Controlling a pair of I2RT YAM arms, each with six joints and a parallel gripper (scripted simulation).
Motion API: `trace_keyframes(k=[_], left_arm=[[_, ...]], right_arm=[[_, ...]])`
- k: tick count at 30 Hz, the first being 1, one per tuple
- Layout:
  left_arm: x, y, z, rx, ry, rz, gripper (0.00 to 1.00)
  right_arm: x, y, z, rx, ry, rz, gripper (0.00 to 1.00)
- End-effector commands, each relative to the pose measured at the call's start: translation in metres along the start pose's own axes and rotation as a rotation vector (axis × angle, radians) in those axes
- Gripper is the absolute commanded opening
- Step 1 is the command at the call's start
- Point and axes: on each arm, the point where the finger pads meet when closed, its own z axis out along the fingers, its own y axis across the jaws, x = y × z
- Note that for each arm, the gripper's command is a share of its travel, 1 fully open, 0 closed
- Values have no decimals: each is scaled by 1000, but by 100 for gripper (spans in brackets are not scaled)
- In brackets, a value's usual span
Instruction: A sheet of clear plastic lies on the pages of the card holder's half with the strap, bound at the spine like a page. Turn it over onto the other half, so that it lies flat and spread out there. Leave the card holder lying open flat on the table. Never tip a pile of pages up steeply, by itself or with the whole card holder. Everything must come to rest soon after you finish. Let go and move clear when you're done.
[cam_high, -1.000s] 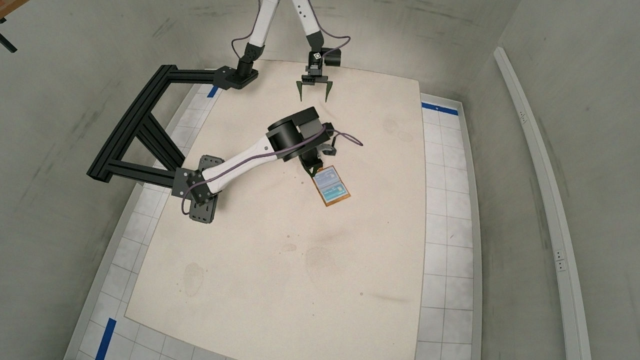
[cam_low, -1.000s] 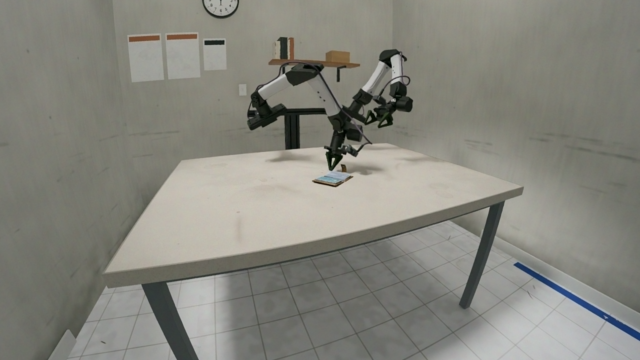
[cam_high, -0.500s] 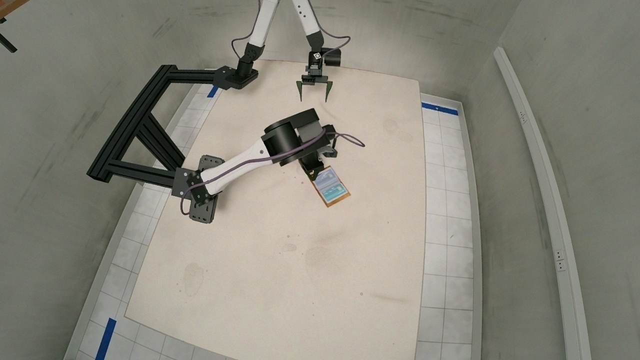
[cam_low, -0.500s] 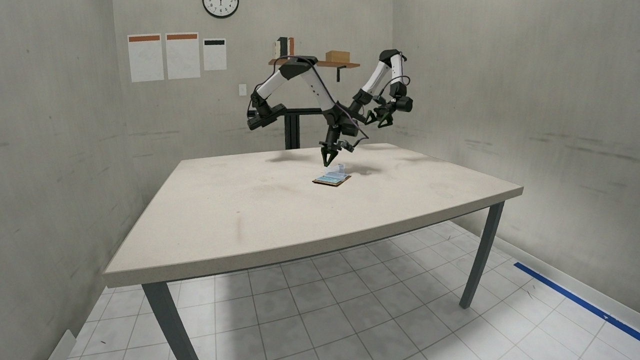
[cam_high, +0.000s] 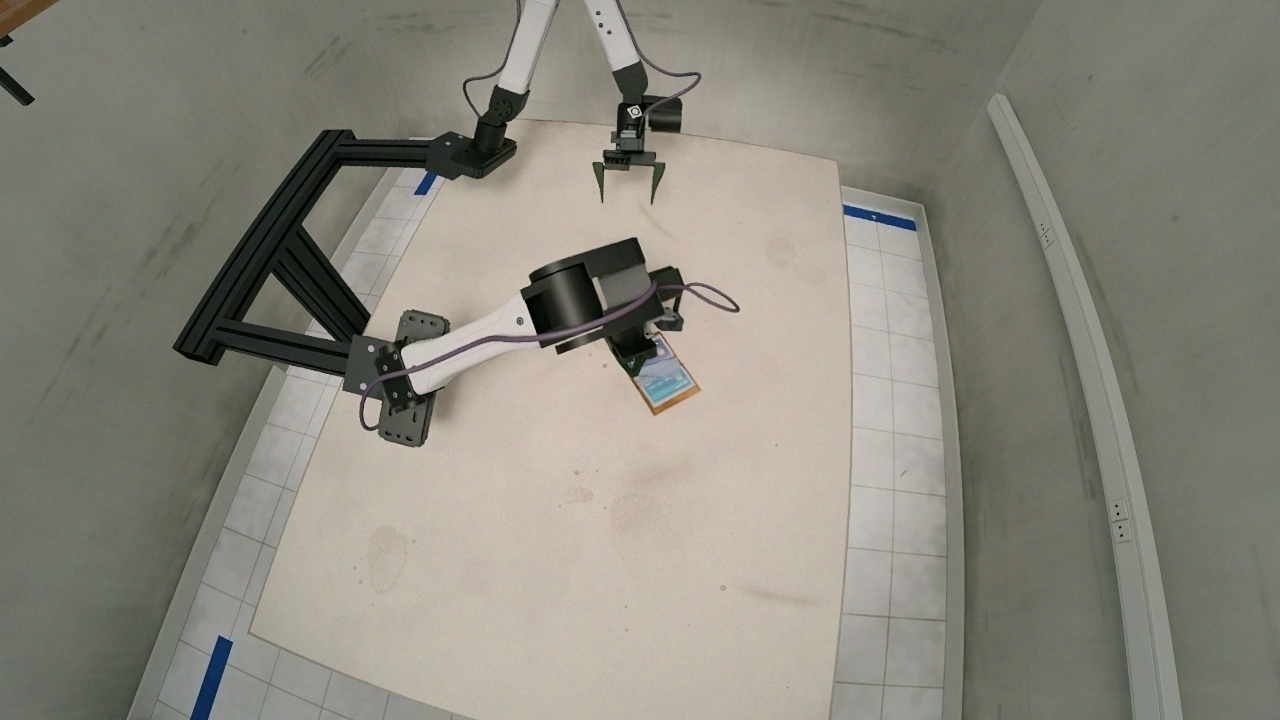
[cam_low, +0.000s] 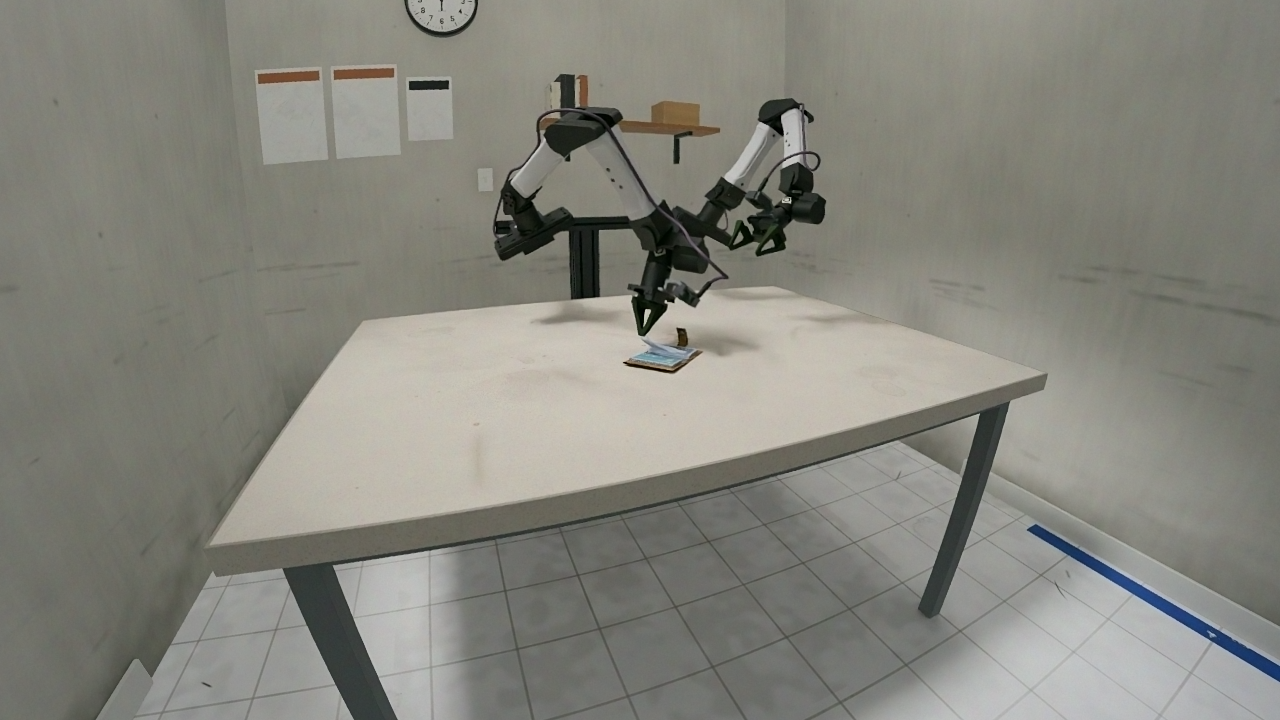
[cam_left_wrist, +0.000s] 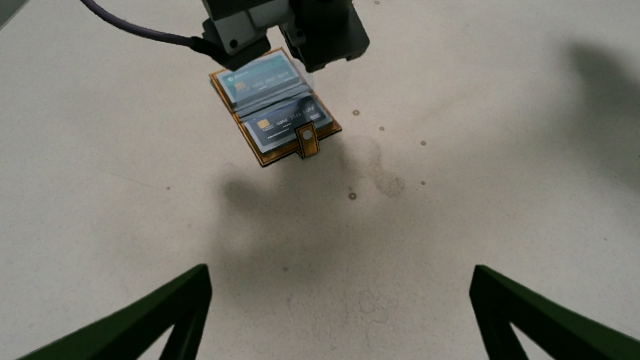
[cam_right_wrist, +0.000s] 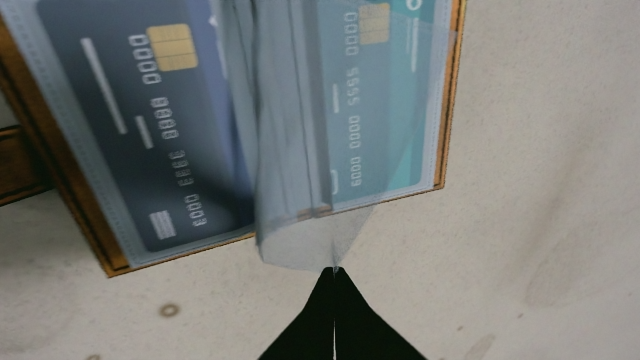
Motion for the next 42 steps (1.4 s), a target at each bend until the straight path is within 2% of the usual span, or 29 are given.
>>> trace_keyframes(k=[1, 16, 34, 35, 38, 42], left_arm=[[-8, 6, 0, -1, -13, 35, 100], [-8, 6, 0, -1, -13, 35, 100], [-8, 6, 0, -1, -13, 35, 100], [-8, 6, 0, -1, -13, 35, 100], [-8, 6, 0, -1, -13, 35, 100], [-16, 12, 4, -8, -47, 34, 100]], right_arm=[[-20, -24, -7, 8, -62, 36, 1], [-20, -48, 21, -1, -63, 35, 1], [-23, -47, 18, 1, -74, 32, 1], [-22, -46, 19, 1, -72, 30, 12], [-21, -46, 19, 1, -72, 31, 12], [-19, -44, 4, 18, -70, 22, 12]])
